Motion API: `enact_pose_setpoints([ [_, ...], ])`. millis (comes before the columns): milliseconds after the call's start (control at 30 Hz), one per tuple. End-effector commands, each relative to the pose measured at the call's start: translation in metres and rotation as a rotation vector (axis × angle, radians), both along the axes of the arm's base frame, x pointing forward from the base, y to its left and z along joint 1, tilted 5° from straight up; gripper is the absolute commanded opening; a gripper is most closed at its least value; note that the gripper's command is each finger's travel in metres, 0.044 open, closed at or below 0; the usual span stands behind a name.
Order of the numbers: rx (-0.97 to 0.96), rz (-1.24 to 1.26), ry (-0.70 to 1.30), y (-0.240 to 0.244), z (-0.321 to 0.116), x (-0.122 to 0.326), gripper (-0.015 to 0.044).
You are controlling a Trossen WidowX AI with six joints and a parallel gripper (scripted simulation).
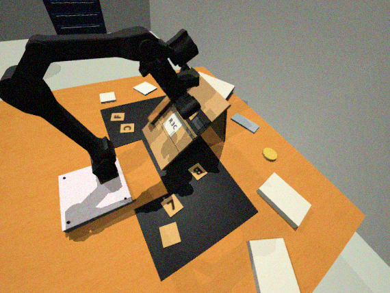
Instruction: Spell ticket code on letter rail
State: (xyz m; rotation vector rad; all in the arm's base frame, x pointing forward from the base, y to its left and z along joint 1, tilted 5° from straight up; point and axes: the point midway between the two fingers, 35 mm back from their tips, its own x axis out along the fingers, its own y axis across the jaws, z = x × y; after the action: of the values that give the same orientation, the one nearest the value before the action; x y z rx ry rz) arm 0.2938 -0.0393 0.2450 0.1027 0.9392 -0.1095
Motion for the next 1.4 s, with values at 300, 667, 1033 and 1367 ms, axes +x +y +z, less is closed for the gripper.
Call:
enact_pose_setpoints([
  [300, 0.084, 0.035, 0.442, -0.026, 0.0, 0.011, 0.0],
  [667, 0.084, 0.035, 0.442, -0.026, -0.001, 0.011, 0.0],
  [1033, 0.084, 0.035, 0.442, -0.025, -0.007, 0.016, 0.0],
  [1367, 0.084, 0.035, 0.441, -0.025, -0.009, 0.02, 0.0],
])
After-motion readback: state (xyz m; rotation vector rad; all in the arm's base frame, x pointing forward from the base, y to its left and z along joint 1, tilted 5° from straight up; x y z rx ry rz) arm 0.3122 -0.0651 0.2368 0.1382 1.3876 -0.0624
